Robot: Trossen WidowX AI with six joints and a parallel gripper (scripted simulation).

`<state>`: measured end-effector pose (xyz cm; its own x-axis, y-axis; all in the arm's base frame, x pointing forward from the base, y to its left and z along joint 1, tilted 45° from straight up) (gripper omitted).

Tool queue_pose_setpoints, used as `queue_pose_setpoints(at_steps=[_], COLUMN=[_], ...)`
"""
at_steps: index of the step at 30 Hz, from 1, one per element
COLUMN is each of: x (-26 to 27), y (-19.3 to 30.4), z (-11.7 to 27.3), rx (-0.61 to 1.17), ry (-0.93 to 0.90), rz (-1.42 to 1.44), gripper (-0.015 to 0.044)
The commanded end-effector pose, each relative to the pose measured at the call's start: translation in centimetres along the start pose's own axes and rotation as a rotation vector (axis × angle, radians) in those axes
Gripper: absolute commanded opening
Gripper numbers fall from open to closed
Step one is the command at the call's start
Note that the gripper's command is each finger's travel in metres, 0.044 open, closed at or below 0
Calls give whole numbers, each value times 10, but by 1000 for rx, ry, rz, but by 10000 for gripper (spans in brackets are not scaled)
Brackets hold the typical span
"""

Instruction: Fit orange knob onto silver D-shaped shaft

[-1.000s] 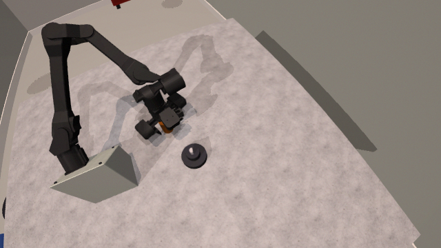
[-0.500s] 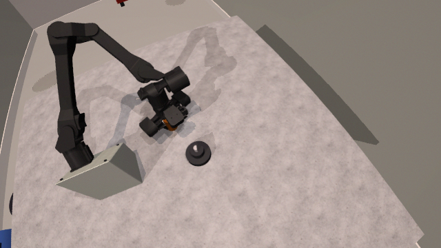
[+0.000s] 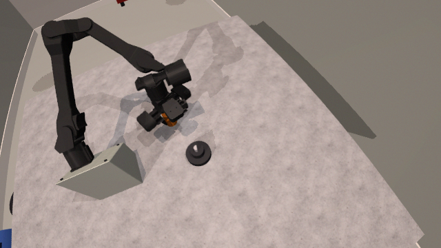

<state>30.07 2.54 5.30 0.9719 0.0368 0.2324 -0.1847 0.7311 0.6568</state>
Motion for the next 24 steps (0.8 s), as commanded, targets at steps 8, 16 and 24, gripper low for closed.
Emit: queue_pose_setpoints(at_steps=[8,16,24], x=[4,3,2], y=[-4,-5,-5], z=[38,63,88], rx=[-12,-10,-5], ry=[-9,-9,-11], rz=[6,6,6], gripper=[0,0,0])
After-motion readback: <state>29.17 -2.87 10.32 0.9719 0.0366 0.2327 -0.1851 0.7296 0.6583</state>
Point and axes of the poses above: the point midway between the two fingers, 35 mm back from their tips, its own z axis back along the fingers, its own x axis across the jaws, y = z × x, the point moved 4 cm from there along z, back along the fingers, and after that the axes turned 5 degrees about -z, right-handed, at the moved point
